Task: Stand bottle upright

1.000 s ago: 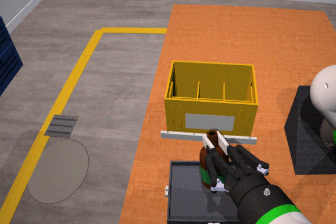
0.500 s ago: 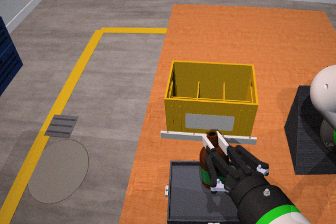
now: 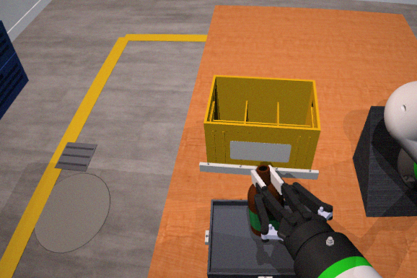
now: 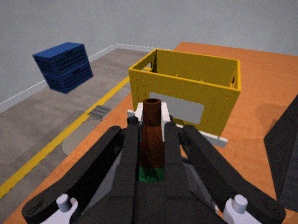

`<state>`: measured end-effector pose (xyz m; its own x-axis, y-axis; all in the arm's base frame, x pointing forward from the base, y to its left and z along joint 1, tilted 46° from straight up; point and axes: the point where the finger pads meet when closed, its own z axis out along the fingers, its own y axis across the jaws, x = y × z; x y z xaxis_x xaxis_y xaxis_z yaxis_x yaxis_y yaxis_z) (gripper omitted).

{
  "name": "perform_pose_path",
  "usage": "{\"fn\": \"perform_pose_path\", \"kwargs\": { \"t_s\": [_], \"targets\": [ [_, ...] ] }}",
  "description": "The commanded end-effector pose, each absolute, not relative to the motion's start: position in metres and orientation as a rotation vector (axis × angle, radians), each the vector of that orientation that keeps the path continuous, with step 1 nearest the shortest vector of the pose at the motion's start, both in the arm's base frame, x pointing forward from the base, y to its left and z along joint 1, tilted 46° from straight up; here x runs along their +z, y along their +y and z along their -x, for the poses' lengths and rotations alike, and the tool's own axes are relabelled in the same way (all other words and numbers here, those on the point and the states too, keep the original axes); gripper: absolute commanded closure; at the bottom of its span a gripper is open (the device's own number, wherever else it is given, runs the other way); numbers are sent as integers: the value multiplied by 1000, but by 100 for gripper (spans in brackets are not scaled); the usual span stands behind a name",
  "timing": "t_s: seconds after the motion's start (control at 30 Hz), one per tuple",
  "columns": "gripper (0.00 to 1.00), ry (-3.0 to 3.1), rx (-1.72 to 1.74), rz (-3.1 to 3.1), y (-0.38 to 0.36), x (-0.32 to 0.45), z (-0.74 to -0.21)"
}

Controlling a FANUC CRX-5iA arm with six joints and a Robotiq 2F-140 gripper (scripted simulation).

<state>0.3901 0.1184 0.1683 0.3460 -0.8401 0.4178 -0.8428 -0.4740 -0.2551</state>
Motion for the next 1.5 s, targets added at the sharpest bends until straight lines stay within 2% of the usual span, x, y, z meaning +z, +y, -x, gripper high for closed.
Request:
{"fn": "perform_pose_path", "kwargs": {
  "t_s": [0.0, 1.47],
  "targets": [
    [100, -1609, 794, -2573, 120, 166, -390],
    [100, -1609, 794, -2573, 150, 137, -382]
  ]
}}
